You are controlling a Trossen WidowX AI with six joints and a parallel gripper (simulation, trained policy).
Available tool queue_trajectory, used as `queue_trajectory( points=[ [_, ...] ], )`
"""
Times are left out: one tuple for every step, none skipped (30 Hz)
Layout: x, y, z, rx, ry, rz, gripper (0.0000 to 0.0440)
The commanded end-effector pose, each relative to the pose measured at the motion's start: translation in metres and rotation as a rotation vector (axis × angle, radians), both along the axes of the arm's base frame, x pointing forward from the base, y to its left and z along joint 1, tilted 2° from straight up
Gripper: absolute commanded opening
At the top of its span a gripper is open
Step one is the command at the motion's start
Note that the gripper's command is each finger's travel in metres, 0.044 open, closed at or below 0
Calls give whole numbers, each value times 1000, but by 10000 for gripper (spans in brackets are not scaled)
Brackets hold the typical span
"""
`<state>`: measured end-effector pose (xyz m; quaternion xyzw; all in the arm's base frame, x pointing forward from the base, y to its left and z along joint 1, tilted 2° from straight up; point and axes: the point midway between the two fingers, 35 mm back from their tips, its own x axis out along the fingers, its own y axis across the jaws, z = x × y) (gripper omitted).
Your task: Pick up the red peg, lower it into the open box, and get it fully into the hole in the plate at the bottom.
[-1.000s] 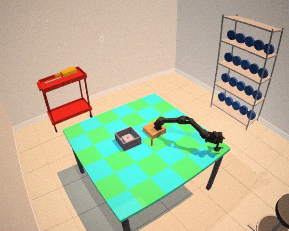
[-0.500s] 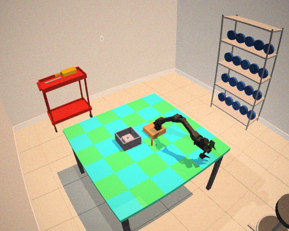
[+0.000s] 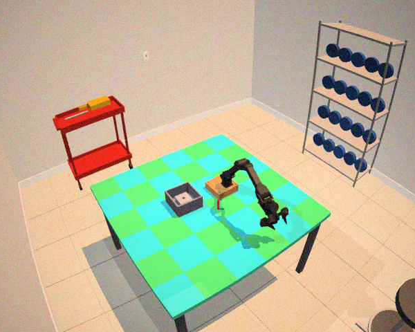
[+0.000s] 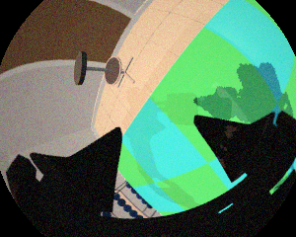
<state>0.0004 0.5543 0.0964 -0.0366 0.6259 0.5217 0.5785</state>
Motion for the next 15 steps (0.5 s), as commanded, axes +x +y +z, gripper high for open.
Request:
queue_trajectory(
  points=[
    [27, -19, 3, -66, 7, -86, 398],
    [35, -25, 5, -85, 11, -115, 398],
    [44, -32, 7, -105, 14, -144, 398],
    [52, -38, 10, -123, 18, -173, 398],
    [60, -45, 12, -142, 21, -202, 398],
    [68, -52, 14, -160, 25, -231, 398],
    [76, -59, 16, -179, 30, -261, 399],
    [83, -66, 18, -197, 34, -290, 399],
    [90, -74, 20, -215, 38, -320, 400],
    [97, -81, 22, -232, 43, -349, 400],
    [103, -89, 24, -250, 48, -379, 401],
    [110, -96, 26, -267, 53, -409, 402],
    [116, -104, 28, -284, 58, -439, 403],
    [121, -112, 30, -301, 63, -468, 404],
    [127, -120, 32, -318, 69, -498, 406]
  ],
)
